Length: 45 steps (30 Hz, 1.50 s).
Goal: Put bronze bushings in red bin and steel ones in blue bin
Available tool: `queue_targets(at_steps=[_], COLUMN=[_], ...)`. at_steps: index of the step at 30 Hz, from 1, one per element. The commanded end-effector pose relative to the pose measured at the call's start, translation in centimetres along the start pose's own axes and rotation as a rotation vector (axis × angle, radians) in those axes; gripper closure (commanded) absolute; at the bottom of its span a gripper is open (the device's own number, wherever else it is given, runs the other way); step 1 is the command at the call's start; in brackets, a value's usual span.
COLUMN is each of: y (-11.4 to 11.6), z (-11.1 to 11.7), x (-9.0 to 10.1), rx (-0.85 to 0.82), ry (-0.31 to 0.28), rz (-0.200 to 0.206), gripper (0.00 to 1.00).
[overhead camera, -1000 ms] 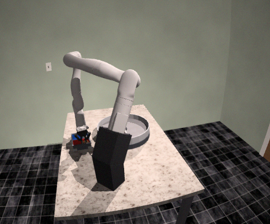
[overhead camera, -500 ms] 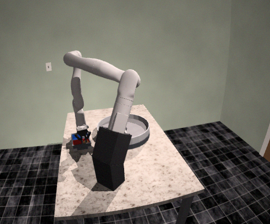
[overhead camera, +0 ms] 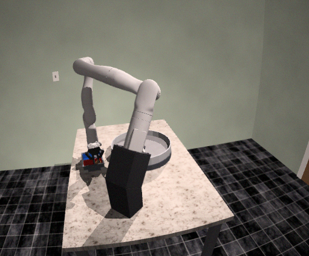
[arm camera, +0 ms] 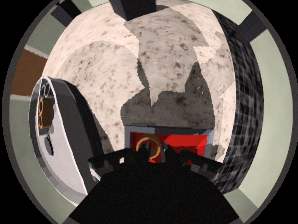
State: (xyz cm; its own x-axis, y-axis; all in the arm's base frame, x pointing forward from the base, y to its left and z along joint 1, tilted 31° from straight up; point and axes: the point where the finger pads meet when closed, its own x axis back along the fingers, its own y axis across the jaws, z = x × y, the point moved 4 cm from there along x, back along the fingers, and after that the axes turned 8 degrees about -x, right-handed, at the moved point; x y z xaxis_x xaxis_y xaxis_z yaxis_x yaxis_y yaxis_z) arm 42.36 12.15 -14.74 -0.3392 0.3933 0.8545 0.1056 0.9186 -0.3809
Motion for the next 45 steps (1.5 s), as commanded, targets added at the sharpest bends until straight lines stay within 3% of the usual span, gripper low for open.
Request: queue_targets(at_steps=[1,45], y=[0.1,0.1], z=[-0.1,-0.1], x=[0.2,1.4], rx=[-0.001,-0.001], ry=[-0.002,-0.002], rz=[-0.003,-0.003], gripper=[0.81,0.81])
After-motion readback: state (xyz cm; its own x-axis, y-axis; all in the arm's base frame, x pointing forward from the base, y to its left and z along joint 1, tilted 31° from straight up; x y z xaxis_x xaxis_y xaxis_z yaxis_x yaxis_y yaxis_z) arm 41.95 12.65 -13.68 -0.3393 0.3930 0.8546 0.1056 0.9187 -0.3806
